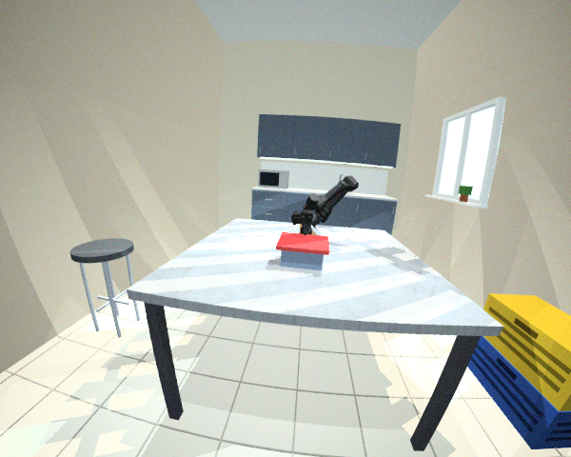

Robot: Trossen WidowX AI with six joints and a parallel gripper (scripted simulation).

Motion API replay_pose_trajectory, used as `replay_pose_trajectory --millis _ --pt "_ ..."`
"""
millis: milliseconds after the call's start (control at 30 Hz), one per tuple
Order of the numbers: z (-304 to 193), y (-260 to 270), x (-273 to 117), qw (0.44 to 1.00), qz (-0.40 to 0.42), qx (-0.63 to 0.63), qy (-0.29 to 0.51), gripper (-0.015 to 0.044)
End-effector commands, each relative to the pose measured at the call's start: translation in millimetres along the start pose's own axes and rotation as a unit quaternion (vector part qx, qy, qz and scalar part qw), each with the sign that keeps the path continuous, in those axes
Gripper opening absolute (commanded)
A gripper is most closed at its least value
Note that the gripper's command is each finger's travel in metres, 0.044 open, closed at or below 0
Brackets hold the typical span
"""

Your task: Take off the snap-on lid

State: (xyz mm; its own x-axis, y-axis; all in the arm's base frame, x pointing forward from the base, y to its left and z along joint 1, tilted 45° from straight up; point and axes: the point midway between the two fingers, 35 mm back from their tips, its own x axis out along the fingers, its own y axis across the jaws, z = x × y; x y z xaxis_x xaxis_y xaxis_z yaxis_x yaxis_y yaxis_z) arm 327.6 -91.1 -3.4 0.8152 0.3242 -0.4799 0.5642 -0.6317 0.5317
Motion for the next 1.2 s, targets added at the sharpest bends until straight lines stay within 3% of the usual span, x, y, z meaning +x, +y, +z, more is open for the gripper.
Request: replay_pose_trajectory --millis 0,1167 --pt "0 3 -3 1.000 -0.001 0.001 0.000 0.0000" --pt "0 47 -23 1.000 -0.001 0.000 -0.001 0.0000"
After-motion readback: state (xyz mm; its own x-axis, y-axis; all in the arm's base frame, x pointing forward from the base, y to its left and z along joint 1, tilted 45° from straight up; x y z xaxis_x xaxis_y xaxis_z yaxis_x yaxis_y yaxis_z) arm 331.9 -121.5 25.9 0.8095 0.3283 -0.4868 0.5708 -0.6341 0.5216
